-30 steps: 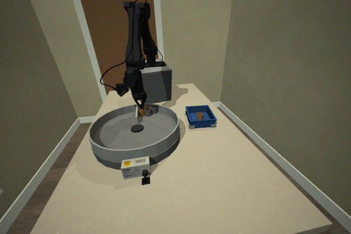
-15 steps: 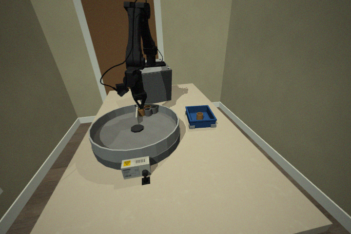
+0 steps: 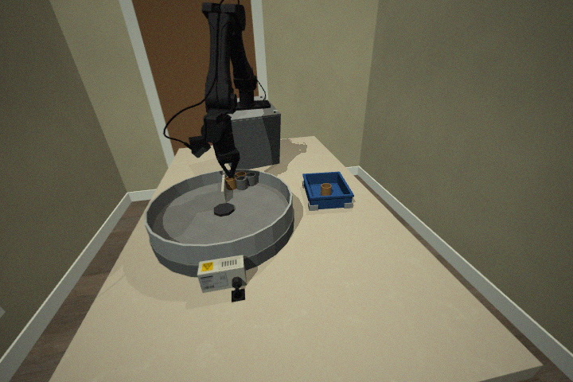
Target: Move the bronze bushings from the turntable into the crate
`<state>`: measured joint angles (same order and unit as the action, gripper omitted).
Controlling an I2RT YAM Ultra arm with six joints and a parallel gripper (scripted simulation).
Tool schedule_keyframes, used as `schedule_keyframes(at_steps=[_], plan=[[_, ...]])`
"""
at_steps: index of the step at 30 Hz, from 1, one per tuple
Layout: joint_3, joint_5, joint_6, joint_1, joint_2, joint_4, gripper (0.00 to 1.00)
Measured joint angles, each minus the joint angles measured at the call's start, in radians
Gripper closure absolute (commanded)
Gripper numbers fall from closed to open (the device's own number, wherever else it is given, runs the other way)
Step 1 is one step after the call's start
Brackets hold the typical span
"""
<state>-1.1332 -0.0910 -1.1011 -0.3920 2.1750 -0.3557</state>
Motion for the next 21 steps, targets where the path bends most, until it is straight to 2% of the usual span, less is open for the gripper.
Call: schedule_keyframes(at_steps=[21], plan=[[0.013, 0.0, 0.0, -0.001, 0.018, 0.024, 0.87]])
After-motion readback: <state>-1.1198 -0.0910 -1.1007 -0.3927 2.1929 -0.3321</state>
